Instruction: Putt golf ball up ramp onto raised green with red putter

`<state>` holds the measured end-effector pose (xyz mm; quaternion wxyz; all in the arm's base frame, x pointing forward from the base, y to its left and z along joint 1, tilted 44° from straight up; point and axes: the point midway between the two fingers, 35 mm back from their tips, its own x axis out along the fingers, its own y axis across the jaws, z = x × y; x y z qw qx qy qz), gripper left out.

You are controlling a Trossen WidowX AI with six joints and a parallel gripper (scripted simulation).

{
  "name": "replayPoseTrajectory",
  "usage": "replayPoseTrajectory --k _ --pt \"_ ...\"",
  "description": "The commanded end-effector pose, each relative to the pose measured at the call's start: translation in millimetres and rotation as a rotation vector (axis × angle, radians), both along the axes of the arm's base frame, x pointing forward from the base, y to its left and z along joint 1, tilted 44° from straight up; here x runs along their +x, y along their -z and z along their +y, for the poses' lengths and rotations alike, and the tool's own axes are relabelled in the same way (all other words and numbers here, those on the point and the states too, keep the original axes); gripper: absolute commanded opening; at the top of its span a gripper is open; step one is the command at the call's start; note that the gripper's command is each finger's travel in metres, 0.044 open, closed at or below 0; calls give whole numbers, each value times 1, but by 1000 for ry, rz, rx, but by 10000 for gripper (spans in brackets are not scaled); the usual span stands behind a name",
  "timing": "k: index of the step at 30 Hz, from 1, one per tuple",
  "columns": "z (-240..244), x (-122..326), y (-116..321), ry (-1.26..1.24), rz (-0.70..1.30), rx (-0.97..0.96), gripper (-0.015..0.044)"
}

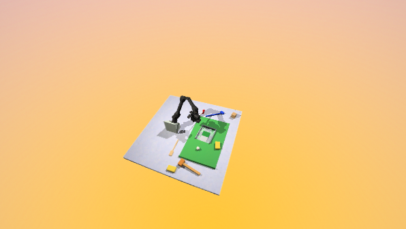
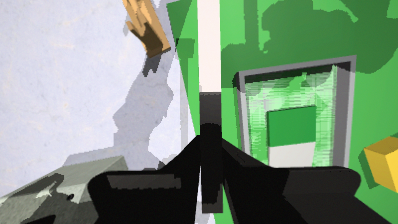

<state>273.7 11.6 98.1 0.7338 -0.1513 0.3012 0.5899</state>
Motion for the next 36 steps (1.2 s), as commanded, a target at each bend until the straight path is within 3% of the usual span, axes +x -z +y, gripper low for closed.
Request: replayPoseTrajectory --k 1,19,36 --pt "-21 7 10 84 73 -15 0" --pt "-119 14 75 419 402 -20 0" --pt "-200 -12 146 698 708 -11 0"
